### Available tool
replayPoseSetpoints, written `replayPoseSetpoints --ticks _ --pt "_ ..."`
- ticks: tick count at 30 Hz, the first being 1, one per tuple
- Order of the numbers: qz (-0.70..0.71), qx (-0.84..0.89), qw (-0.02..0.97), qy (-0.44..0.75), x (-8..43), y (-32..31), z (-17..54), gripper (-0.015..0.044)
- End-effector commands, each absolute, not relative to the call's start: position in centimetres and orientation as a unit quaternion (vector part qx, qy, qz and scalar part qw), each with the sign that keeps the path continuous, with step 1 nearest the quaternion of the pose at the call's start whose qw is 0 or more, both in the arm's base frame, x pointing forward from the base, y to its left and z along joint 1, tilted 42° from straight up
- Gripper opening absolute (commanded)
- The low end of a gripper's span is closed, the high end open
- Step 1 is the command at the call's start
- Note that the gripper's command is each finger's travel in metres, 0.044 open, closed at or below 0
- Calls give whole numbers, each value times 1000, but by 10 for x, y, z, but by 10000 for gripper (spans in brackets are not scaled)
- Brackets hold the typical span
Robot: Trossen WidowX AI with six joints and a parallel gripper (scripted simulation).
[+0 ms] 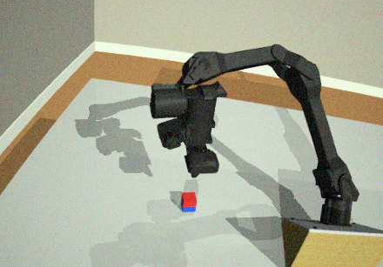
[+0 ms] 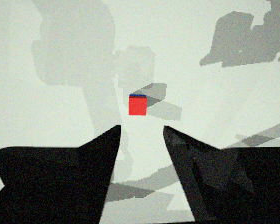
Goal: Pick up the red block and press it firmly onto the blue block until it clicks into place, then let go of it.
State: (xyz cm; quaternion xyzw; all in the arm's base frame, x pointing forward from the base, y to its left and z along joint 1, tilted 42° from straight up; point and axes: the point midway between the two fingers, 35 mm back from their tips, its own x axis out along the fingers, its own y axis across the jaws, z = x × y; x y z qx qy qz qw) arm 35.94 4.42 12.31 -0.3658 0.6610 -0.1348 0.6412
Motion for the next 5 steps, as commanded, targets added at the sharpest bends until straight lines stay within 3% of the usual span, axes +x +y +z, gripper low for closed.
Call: replayPoseSetpoints --ticks 1,5 --pt "-135 -364 639 664 360 45 122 220" --pt "-135 -364 639 664 360 45 122 220"
